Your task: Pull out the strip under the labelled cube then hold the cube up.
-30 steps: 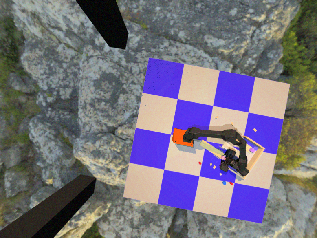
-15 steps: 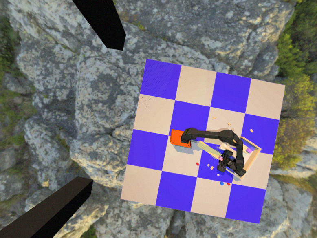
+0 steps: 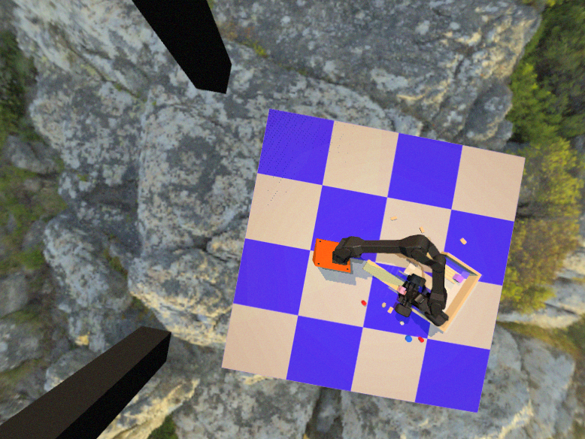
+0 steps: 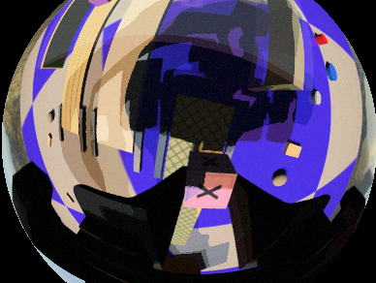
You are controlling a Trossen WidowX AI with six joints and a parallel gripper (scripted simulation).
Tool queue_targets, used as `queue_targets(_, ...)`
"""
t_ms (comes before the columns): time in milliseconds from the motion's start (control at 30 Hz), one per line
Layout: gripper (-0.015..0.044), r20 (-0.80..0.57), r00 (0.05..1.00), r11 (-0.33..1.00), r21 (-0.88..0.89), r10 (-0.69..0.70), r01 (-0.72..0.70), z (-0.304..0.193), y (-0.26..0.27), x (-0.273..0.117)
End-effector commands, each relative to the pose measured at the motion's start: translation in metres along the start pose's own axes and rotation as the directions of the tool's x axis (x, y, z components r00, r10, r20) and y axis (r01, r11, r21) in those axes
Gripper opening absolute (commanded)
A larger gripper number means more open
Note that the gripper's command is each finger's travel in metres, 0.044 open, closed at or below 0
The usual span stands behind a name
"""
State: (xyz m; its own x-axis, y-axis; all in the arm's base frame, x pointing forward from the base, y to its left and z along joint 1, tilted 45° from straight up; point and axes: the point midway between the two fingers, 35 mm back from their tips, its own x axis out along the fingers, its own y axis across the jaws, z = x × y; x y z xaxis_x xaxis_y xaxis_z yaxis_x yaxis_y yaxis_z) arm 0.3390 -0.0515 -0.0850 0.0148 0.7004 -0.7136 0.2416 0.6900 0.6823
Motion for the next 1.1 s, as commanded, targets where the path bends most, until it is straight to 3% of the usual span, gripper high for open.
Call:
queue_targets(0, 0.0, -0.003, 1.0, 1.0, 0.0, -0.001, 0.001, -0.019, 0.0, -0.011)
queue_targets(533, 0.0, -0.005, 1.0, 1.0, 0.001, -0.001, 0.001, -0.049, 0.001, -0.014)
queue_targets(733, 0.0, -0.005, 1.0, 1.0, 0.001, -0.002, 0.002, -0.048, 0.001, -0.047)
queue_targets(1067, 0.0, -0.005, 1.0, 1.0, 0.001, -0.002, 0.002, -0.048, 0.001, -0.049)
